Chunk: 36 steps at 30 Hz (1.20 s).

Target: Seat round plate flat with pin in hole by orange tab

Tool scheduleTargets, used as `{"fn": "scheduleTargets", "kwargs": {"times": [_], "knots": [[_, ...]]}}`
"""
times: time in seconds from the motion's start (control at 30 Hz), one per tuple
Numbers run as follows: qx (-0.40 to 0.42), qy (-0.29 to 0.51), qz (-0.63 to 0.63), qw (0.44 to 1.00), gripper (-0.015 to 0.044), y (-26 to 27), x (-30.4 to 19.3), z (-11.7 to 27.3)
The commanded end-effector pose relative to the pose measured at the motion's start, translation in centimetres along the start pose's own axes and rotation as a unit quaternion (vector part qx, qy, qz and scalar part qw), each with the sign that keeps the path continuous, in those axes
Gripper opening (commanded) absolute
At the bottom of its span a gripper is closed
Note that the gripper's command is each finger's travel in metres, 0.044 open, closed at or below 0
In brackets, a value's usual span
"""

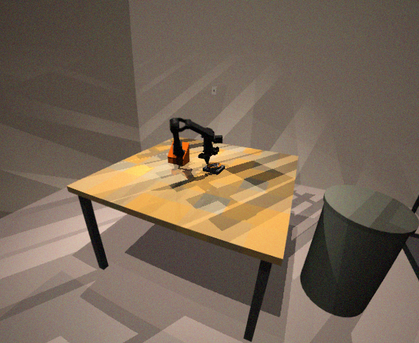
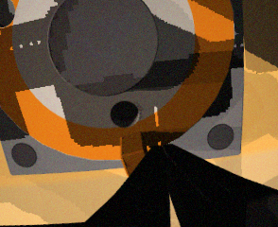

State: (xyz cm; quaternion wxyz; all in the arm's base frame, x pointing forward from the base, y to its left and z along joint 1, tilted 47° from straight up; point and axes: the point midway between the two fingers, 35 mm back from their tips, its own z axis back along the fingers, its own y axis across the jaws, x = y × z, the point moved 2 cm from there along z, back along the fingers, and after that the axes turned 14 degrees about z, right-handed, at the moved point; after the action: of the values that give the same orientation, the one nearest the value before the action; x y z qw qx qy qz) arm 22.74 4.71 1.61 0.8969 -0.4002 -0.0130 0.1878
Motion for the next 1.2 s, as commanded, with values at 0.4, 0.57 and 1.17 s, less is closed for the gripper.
{"fn": "scheduleTargets", "kwargs": {"times": [0.4,0.57,1.17], "knots": [[0.005,0.005,0.001,1.0,0.0,1.6,0.0,-0.1],[0.005,0.004,0.001,1.0,0.0,2.0,0.1,-0.1],[0.006,0.004,0.001,1.0,0.0,3.7,1.2,0.0]]}}
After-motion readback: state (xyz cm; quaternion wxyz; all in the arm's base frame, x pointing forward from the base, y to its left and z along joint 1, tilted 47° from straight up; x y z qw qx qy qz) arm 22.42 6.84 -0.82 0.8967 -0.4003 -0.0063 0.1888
